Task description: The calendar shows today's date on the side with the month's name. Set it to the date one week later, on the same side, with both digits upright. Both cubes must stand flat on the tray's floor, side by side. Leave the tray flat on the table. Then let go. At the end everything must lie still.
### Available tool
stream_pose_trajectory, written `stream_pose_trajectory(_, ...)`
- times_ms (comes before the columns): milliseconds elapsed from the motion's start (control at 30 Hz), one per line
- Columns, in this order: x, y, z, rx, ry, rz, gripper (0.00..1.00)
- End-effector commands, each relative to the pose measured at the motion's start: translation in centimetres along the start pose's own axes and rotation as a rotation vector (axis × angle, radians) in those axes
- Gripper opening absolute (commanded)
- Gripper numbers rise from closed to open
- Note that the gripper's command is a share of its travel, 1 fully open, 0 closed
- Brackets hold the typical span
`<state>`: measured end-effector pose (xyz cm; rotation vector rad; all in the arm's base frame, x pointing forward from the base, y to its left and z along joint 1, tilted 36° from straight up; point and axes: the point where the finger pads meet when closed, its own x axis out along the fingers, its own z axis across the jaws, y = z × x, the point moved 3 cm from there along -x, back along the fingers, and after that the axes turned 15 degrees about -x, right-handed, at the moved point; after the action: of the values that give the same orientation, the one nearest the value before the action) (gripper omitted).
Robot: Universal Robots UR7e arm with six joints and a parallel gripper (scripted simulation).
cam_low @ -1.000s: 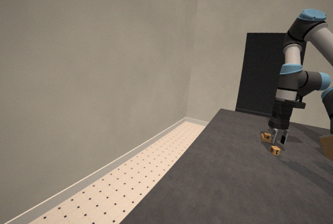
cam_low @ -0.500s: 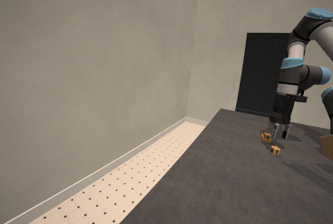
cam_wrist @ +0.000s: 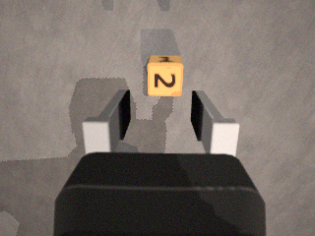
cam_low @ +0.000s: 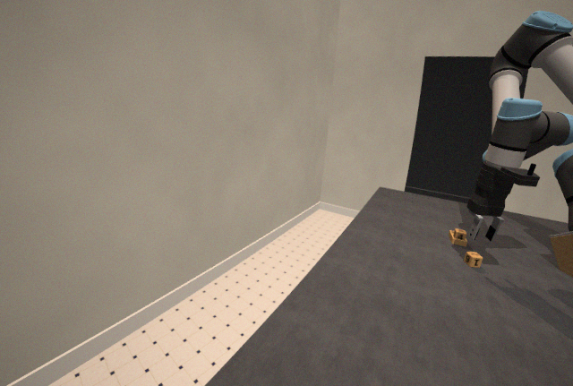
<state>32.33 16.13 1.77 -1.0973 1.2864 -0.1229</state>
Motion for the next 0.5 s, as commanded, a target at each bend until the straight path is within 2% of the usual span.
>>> stream_pose_trajectory(0,-0.14,0.17,0.17,0.001,0.006,-0.058,0.87)
stream_pose_trajectory(100,-0.21,0.26,0.26,0.001,0.007,-0.084,0.87)
stream_pose_trajectory(467,-0.11,0.43,0.21,0.003,0.024,-0.117,0.87)
